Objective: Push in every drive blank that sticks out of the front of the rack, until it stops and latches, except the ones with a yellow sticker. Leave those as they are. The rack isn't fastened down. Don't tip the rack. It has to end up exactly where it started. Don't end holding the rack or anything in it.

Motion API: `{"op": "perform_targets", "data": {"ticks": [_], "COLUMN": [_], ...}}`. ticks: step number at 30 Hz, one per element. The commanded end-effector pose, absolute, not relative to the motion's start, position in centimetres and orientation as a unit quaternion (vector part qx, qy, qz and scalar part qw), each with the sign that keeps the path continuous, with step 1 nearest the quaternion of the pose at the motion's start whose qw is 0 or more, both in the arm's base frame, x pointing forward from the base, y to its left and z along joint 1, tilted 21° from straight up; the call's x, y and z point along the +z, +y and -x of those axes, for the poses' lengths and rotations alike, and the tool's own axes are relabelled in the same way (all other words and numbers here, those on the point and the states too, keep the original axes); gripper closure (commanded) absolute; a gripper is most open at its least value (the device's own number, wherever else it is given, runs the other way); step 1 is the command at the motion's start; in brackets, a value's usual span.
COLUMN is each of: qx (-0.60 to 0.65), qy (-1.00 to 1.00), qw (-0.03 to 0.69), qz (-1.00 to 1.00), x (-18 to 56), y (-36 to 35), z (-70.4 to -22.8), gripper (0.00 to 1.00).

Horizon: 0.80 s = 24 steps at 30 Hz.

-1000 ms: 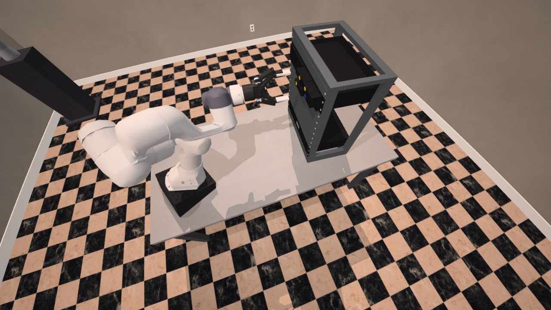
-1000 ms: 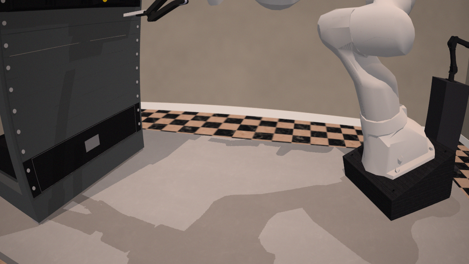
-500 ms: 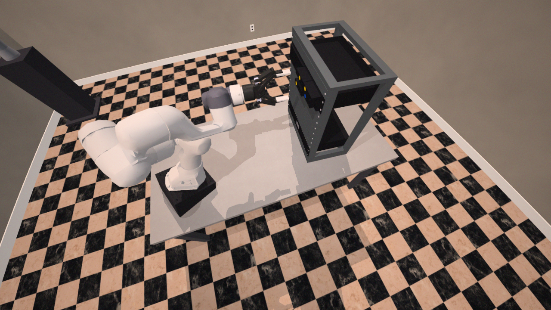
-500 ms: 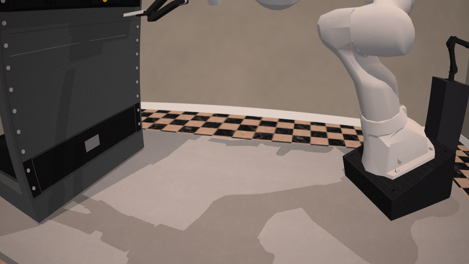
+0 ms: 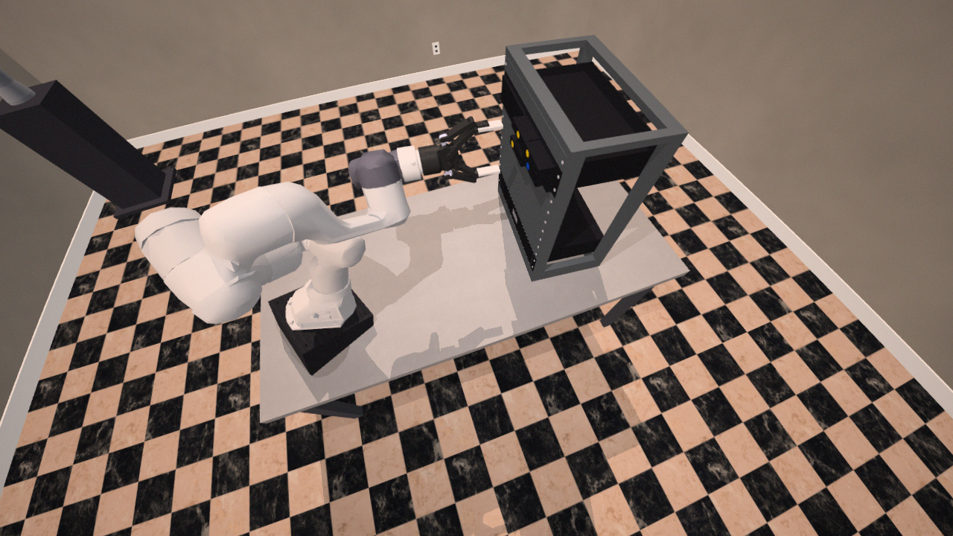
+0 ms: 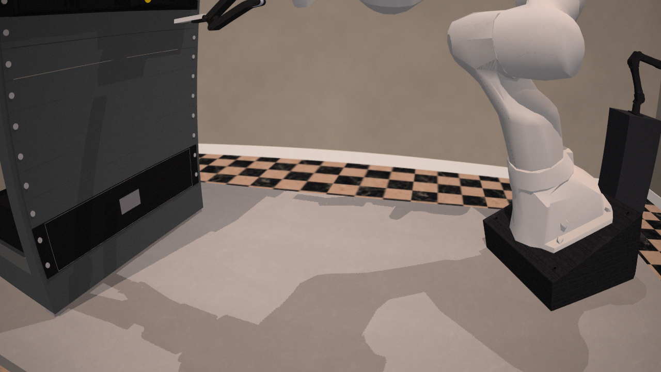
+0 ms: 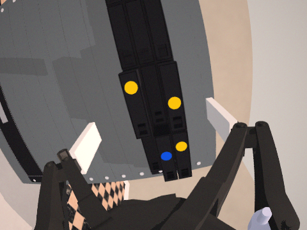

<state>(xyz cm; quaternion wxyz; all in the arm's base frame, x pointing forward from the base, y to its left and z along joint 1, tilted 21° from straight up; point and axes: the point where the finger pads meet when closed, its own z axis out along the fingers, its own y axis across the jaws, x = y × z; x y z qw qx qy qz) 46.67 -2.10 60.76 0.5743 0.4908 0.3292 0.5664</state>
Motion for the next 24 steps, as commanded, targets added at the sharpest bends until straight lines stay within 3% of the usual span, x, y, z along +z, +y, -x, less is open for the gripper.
{"op": "perform_targets", "data": {"ticks": [1,24], "qx": [0.568,0.568], "qy": [0.327,0.327], "qw": [0.574,0.574], "qz": [-0.49,-0.49], "x": [60.9,60.7], "y": [-2.3,-11.7], "z": [-46.6,-44.9], "gripper": [0.0,0.0]}}
